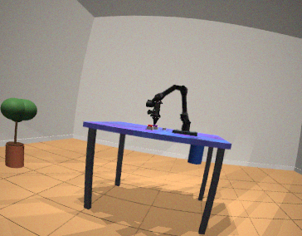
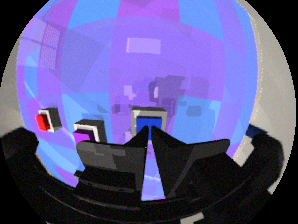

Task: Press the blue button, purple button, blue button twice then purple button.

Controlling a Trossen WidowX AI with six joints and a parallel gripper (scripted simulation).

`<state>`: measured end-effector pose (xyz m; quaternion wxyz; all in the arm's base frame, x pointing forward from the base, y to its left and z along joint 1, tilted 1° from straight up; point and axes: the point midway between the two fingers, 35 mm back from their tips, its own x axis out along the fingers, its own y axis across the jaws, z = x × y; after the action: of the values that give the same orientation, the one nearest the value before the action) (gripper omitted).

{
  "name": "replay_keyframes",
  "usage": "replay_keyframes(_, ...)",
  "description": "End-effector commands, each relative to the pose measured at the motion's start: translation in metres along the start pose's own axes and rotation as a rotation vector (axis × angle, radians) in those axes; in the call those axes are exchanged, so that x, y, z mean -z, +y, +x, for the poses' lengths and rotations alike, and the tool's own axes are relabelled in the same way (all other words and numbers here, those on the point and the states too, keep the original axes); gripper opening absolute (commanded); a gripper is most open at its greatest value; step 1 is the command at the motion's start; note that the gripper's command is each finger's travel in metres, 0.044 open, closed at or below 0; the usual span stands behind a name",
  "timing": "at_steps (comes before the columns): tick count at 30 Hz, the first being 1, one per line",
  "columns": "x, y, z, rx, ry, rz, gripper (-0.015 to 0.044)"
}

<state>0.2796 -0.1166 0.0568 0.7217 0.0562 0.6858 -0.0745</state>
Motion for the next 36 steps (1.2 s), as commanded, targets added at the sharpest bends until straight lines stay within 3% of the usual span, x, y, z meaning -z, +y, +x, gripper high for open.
replay_keyframes(1, 0.001, 0.000, 0.002, -0.002, 0.006, -0.005, 0.0020)
replay_keyframes(9, 0.001, 0.000, 0.002, -0.002, 0.006, -0.005, 0.0020)
replay_keyframes(13, 0.001, 0.000, -0.029, -0.002, 0.006, -0.005, 0.0020)
replay_keyframes(20, 0.000, 0.000, -0.040, -0.002, 0.006, -0.005, 0.0020)
replay_keyframes(25, 0.000, 0.000, -0.092, -0.002, 0.006, -0.005, 0.0020)
replay_keyframes(30, 0.001, 0.000, -0.094, -0.002, 0.006, -0.005, 0.0020)
replay_keyframes(36, 0.011, 0.060, -0.094, -0.008, 0.007, -0.005, 0.0020)
